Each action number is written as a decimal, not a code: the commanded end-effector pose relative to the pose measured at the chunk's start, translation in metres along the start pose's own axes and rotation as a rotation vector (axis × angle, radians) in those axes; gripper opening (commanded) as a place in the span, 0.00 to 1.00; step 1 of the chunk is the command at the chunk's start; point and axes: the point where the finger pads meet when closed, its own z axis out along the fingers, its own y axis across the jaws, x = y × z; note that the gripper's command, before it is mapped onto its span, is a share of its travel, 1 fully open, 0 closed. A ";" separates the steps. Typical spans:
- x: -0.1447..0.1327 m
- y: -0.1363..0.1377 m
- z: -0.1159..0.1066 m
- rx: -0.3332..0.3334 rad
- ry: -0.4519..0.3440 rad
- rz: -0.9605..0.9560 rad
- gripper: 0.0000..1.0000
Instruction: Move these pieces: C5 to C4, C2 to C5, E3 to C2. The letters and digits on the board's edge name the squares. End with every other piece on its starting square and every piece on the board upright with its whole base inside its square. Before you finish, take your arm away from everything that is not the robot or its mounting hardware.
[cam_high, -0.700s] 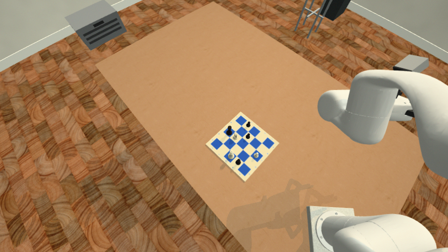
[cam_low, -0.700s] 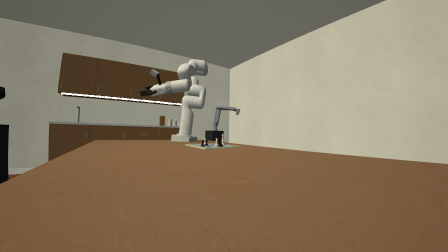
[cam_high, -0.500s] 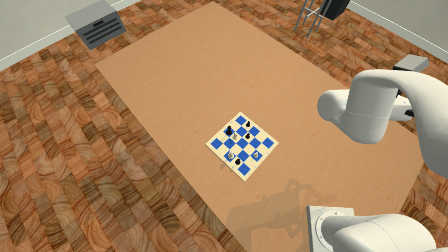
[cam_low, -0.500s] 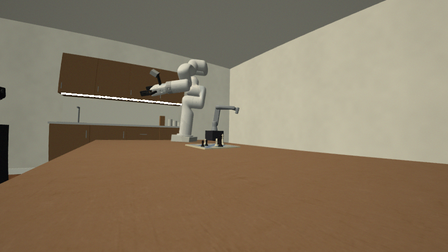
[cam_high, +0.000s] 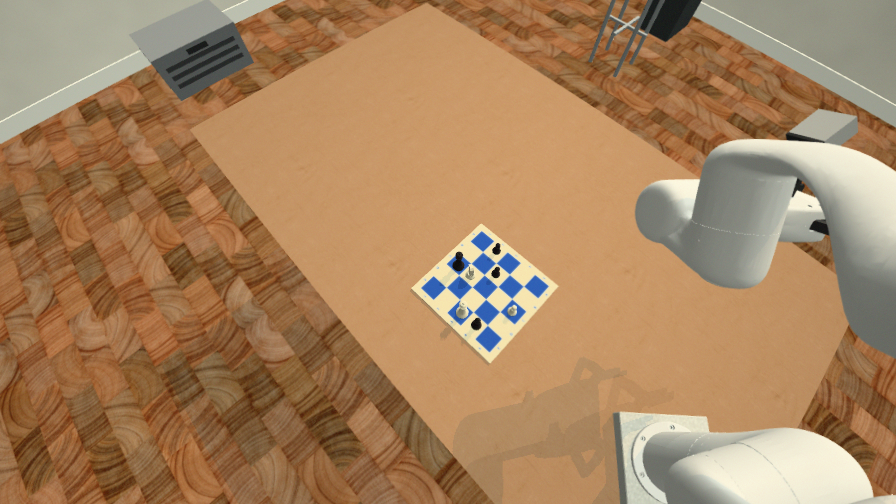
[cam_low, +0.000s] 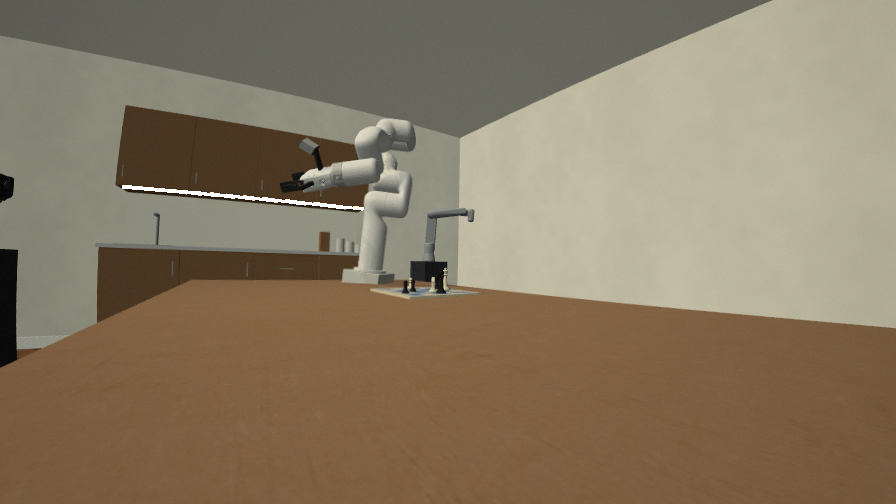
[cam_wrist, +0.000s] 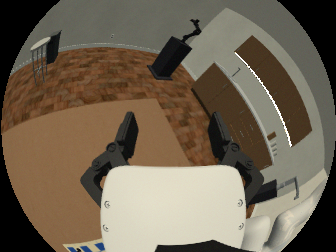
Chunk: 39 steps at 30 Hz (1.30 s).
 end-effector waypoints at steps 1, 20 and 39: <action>-0.001 0.000 0.001 -0.010 -0.016 0.019 1.00; -0.085 -0.014 -0.014 -0.484 -0.474 0.500 1.00; -0.156 -0.070 -0.092 -1.211 -0.741 0.835 1.00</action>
